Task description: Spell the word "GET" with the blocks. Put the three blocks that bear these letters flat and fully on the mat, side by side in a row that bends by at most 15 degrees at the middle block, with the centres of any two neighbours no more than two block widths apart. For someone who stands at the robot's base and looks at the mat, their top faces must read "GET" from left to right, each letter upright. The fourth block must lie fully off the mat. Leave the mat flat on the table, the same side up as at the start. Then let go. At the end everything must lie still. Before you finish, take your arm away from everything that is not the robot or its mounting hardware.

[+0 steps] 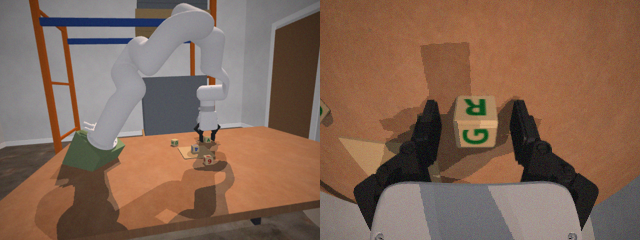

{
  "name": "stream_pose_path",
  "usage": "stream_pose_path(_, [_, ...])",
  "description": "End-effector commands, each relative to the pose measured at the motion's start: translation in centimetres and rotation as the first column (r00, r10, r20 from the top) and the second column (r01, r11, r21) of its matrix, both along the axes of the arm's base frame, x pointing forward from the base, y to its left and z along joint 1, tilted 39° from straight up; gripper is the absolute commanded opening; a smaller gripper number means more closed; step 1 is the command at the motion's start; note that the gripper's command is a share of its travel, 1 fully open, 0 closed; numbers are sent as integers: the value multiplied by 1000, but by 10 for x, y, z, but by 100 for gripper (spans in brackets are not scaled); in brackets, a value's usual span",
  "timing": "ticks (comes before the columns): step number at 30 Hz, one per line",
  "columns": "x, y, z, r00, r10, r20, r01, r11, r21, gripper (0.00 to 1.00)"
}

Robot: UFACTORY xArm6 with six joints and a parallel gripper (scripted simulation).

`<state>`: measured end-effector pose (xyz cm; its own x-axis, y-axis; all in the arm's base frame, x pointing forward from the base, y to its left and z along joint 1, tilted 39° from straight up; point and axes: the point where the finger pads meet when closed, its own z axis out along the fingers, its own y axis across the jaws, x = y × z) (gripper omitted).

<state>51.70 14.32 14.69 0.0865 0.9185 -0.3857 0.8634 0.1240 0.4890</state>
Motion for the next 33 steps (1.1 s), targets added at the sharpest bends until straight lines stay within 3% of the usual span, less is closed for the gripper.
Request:
stream_pose_path(1, [1,1,1,1000,1,3,-1,1000,2,69])
stream_pose_path(26, [1,1,1,1000,1,3,-1,1000,2,69])
stream_pose_path(27, [1,1,1,1000,1,3,-1,1000,2,47])
stream_pose_path(33, [1,1,1,1000,1,3,-1,1000,2,47])
